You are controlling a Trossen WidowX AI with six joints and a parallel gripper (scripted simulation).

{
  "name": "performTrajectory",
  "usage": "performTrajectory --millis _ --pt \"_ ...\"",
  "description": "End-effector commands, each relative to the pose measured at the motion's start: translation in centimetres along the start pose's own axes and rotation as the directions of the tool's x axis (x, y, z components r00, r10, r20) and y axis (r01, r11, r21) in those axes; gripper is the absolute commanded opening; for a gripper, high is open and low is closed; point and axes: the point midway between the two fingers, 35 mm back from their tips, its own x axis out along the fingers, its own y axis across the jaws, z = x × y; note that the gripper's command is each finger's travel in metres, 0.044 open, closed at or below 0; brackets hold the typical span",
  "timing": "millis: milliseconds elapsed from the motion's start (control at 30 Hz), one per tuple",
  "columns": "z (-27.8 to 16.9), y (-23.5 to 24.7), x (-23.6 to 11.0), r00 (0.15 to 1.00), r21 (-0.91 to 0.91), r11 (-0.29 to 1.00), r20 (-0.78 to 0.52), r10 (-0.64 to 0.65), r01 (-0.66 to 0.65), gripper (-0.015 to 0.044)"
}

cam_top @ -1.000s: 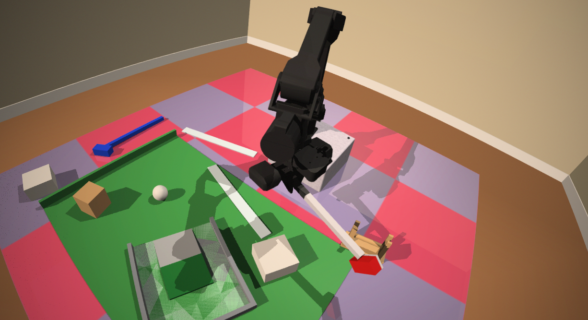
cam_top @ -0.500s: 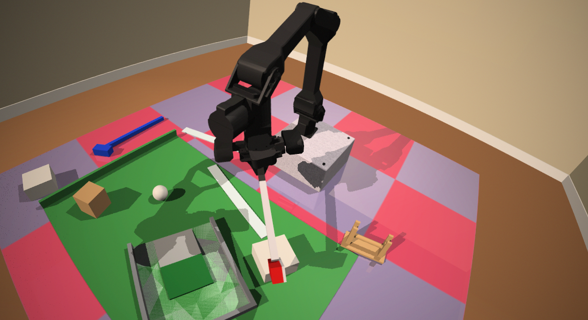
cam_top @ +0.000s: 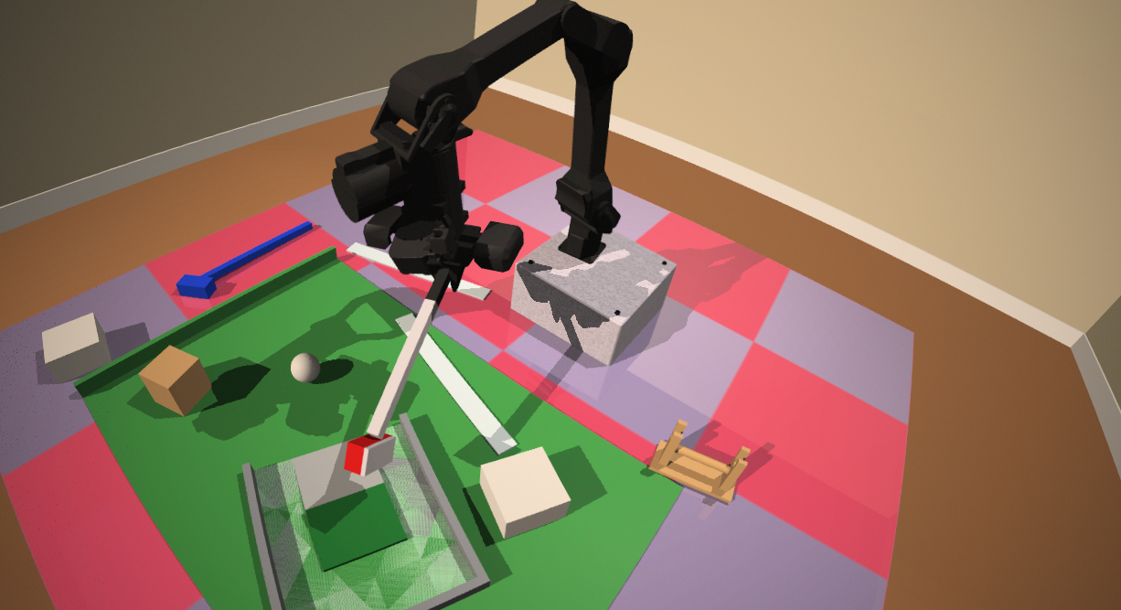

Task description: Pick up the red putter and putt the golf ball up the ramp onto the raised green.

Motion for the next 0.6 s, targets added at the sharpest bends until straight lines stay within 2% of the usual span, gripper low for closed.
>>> performTrajectory --millis 0,267,567 --pt "-1.1 -2.0 -0.9 1.0 0.14 0.99 -0.013 -0.001 0.003 0.0" --pt "-4.0 -5.2 -2.0 0.998 0.387 0.922 -0.053 0.018 0.004 0.0" --pt "-7.8 -8.3 -3.3 0.994 0.632 0.774 -0.091 0.055 0.016 0.0"
